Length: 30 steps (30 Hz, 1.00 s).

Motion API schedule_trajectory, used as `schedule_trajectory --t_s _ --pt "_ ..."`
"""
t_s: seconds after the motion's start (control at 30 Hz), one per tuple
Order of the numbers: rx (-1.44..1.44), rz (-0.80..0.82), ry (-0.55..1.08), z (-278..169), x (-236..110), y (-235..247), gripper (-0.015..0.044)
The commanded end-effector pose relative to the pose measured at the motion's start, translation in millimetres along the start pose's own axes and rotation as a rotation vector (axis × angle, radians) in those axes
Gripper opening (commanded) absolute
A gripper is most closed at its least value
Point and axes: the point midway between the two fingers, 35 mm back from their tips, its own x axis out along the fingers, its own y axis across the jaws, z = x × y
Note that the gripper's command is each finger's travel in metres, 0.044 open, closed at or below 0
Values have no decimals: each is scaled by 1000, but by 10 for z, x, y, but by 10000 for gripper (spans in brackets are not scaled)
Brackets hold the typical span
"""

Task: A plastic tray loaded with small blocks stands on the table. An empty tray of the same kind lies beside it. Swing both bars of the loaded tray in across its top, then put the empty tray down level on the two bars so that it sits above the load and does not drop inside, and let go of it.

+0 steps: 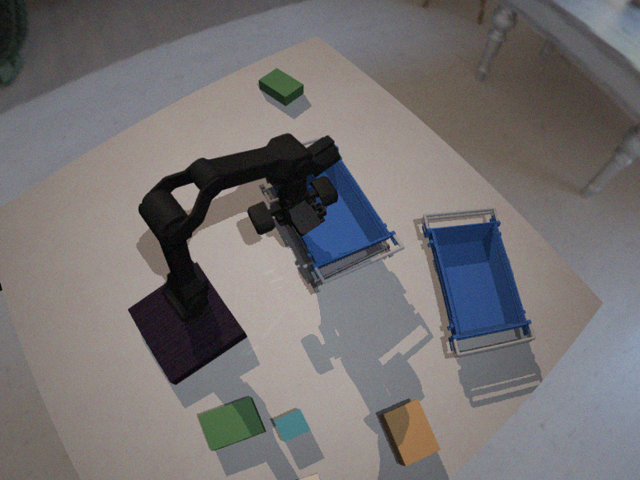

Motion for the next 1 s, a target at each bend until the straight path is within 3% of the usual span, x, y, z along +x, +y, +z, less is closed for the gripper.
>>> schedule_trajectory --t_s 0.0,0.73,0.97 --pt "2 -13 1 -3 54 -27 0" --pt "2 -13 1 -4 144 -45 0" --pt "2 -13 1 -4 144 -45 103"
